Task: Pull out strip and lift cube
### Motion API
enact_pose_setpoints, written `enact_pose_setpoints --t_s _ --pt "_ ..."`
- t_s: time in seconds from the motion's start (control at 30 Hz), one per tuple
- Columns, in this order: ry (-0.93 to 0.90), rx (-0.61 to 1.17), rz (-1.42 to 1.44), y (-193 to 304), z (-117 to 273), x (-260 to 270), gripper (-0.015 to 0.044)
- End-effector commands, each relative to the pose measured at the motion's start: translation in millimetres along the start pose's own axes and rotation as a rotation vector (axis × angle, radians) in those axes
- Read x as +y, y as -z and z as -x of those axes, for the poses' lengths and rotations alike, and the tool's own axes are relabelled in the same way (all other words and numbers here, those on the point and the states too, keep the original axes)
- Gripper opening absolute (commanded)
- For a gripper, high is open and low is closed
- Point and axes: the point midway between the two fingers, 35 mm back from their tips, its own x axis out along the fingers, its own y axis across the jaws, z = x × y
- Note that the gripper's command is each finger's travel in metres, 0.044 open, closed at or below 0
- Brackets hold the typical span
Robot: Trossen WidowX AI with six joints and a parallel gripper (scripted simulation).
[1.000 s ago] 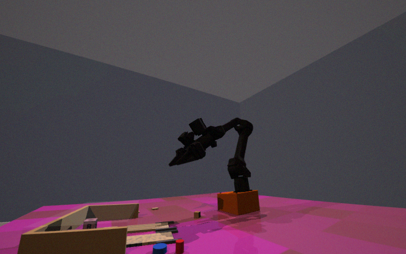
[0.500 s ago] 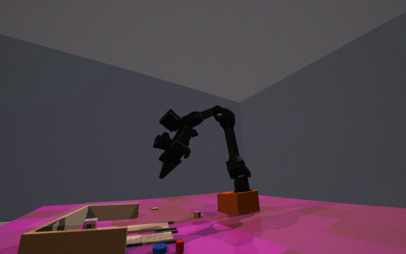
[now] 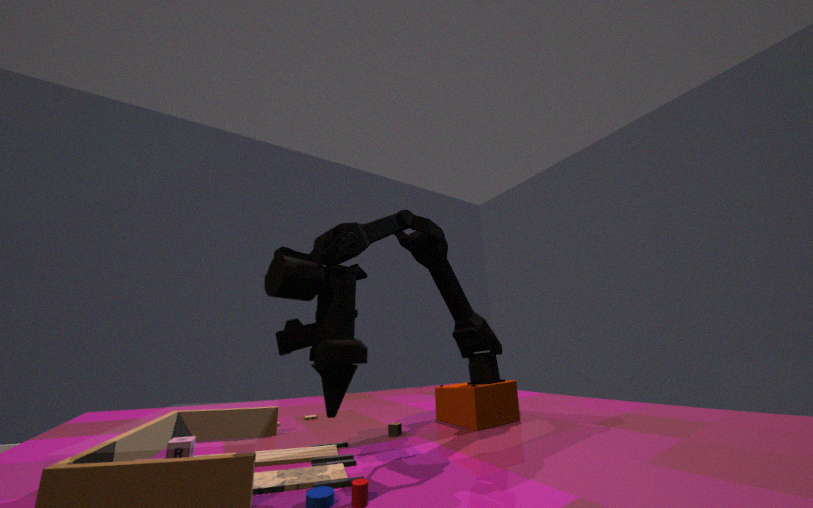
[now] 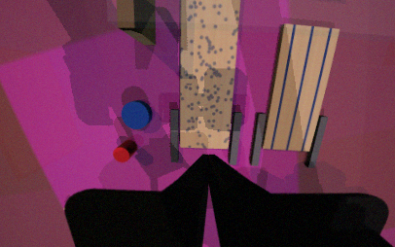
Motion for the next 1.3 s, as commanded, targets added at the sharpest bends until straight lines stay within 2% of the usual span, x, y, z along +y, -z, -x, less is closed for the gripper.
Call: enact_pose_setpoints --t_s 0.0,1.27 --pt "0.007 0.012 -0.016 -3.5 0.3 1.3 0.0" --pt "0.008 0.012 -0.016 -5.7 -60.7 0.3 0.0"
